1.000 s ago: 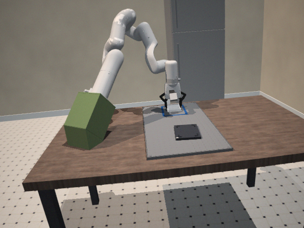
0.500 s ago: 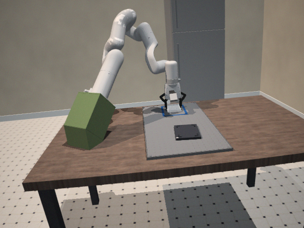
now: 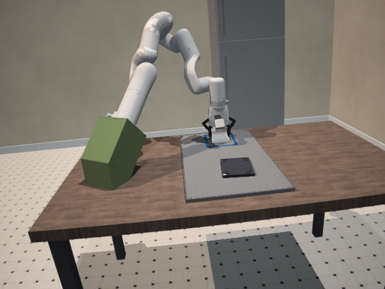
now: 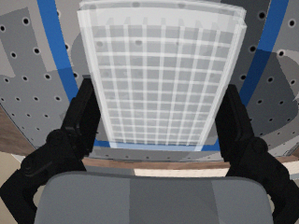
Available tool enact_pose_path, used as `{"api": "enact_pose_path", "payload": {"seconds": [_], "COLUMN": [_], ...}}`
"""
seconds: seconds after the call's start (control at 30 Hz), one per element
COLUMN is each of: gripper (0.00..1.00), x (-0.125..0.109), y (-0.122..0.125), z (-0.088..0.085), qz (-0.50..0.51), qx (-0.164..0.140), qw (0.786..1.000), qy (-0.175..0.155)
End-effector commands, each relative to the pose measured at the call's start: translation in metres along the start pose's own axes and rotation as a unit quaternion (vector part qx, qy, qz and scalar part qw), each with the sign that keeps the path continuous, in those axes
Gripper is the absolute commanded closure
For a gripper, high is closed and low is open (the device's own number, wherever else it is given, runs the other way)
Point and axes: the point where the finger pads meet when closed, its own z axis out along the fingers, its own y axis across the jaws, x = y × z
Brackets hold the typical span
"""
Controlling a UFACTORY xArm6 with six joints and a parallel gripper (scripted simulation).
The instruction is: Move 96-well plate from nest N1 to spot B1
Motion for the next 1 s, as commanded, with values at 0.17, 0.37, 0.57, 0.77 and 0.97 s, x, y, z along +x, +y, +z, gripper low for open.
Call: {"api": "enact_pose_path", "payload": {"seconds": [0.17,0.37,0.57,0.77,0.97], "gripper": [1.0,1.0,1.0,1.0,1.0], "x": [-0.0005,-0.0005,-0.0005,-0.0005,-0.0005], "y": [-0.001,-0.001,-0.001,-0.001,-0.001], "z": [0.0008,0.0018,0.0024,0.0035,0.0042], "qz": [0.0,0.0,0.0,0.0,0.0], "qx": [0.001,0.001,0.001,0.001,0.001], "qw": [1.0,1.0,1.0,1.0,1.0], "qy": [0.0,0.0,0.0,0.0,0.0]}}
